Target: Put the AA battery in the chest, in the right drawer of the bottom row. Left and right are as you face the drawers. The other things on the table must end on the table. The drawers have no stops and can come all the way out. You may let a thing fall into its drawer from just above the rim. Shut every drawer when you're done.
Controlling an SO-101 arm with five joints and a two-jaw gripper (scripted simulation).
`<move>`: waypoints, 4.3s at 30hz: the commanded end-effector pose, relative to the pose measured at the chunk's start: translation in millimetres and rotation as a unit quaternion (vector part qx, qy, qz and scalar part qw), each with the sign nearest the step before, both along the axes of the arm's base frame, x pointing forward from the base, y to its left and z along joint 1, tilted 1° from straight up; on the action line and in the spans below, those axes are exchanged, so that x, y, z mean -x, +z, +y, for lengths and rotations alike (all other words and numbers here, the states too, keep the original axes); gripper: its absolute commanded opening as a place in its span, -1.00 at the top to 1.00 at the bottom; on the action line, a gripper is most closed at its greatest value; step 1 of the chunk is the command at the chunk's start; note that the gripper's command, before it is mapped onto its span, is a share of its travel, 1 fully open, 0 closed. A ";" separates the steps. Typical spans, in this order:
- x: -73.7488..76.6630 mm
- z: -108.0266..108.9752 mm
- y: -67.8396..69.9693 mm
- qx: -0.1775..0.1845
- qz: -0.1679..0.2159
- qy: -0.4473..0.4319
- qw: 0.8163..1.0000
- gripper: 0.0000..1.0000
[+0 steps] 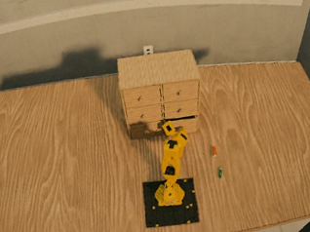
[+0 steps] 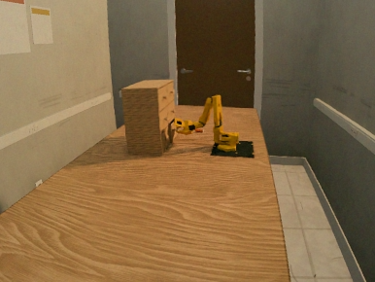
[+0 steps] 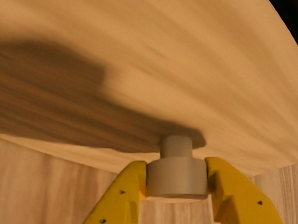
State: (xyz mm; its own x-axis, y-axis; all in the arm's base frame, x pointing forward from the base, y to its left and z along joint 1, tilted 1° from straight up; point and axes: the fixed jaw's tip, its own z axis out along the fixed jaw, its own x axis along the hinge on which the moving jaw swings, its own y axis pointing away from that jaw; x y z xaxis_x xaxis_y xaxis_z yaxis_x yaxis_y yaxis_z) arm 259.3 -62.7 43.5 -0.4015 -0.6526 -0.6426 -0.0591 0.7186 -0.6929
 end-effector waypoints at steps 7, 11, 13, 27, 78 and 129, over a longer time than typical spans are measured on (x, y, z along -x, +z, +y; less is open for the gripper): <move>7.7 0.7 0.1 0.002 0.003 -0.001 1.000 1.00; 8.9 0.6 0.1 0.002 0.003 -0.002 1.000 1.00; 9.4 0.6 0.1 0.002 0.003 -0.002 1.000 1.00; 9.4 0.6 0.1 0.002 0.003 -0.002 1.000 1.00; 28.5 -1.2 0.1 0.002 0.002 -0.016 1.000 1.00; 39.7 -2.2 0.1 0.002 0.002 -0.025 1.000 1.00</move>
State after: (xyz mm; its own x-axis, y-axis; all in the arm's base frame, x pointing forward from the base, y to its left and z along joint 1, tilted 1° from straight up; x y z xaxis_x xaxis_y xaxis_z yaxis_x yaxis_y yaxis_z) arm 222.5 -63.5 43.4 -0.4310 -0.6334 -0.6427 -0.0303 0.7220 -0.6912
